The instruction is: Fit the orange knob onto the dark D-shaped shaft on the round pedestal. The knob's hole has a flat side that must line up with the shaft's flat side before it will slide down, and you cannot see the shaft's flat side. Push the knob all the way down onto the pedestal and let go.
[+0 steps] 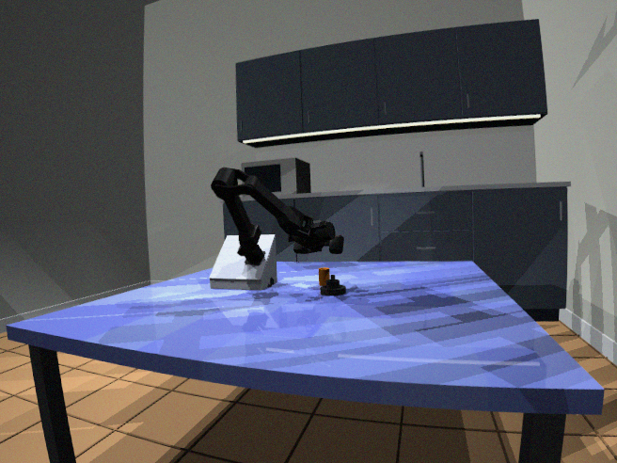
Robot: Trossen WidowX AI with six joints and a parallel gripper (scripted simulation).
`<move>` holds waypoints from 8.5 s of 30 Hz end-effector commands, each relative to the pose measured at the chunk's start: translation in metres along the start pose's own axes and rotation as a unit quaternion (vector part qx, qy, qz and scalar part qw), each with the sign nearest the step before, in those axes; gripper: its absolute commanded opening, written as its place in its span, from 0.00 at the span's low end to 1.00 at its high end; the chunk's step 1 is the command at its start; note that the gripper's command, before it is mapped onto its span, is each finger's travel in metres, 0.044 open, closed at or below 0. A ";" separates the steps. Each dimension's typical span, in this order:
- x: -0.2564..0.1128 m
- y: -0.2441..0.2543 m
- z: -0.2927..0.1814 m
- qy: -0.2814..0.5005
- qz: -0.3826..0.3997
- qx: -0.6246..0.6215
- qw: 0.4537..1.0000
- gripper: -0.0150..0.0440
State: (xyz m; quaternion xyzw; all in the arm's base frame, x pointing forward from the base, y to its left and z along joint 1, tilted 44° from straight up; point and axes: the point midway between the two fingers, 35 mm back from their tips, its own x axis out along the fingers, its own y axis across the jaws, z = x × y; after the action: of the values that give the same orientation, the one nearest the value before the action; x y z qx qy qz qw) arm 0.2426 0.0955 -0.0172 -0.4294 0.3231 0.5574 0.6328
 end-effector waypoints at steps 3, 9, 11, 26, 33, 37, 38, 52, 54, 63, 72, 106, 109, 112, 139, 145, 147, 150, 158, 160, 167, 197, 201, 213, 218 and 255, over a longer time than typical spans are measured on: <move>0.004 0.007 0.001 0.064 0.041 0.038 0.996 1.00; 0.008 0.018 -0.001 0.344 0.102 0.079 0.930 1.00; 0.002 0.016 0.004 0.433 0.082 0.064 0.895 1.00; -0.010 0.003 0.026 0.561 -0.014 0.034 0.827 1.00; -0.009 0.003 0.025 0.525 -0.199 0.307 0.769 1.00; -0.009 0.003 0.025 0.475 -0.299 0.452 0.693 1.00; -0.009 0.003 0.025 0.462 -0.318 0.480 0.674 1.00; 0.000 0.003 0.003 0.452 -0.334 0.502 0.658 1.00; 0.003 0.003 -0.007 0.452 -0.334 0.502 0.658 1.00; 0.009 0.003 -0.022 0.452 -0.334 0.502 0.657 1.00; 0.015 0.002 -0.035 0.450 -0.334 0.505 0.657 1.00; 0.033 0.004 -0.084 0.453 -0.335 0.501 0.657 1.00; 0.033 0.004 -0.084 0.453 -0.335 0.501 0.657 0.87; 0.033 0.004 -0.084 0.453 -0.335 0.501 0.657 0.73; 0.006 -0.004 0.015 0.449 -0.331 0.503 0.660 0.25; -0.012 0.001 0.049 0.451 -0.333 0.502 0.658 0.25; -0.012 0.001 0.050 0.451 -0.333 0.502 0.658 0.25; -0.013 0.000 0.049 0.451 -0.332 0.503 0.658 0.25; -0.023 -0.017 0.037 0.448 -0.329 0.504 0.661 0.25; -0.026 -0.021 0.033 0.448 -0.328 0.504 0.662 0.25; -0.036 -0.035 0.022 0.446 -0.327 0.504 0.663 0.25; -0.092 -0.081 -0.036 0.450 -0.334 0.502 0.659 0.25; -0.100 -0.085 -0.044 0.452 -0.337 0.501 0.657 0.25; -0.093 -0.085 -0.068 0.453 -0.337 0.500 0.656 0.25; -0.093 -0.085 -0.067 0.452 -0.339 0.502 0.655 0.25; -0.095 -0.086 -0.066 0.452 -0.339 0.503 0.654 0.25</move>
State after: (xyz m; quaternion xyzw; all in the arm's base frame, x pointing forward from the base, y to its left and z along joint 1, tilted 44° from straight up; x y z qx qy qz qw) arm 0.3153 -0.0070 0.0517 -0.3231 0.6335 -0.2060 0.6721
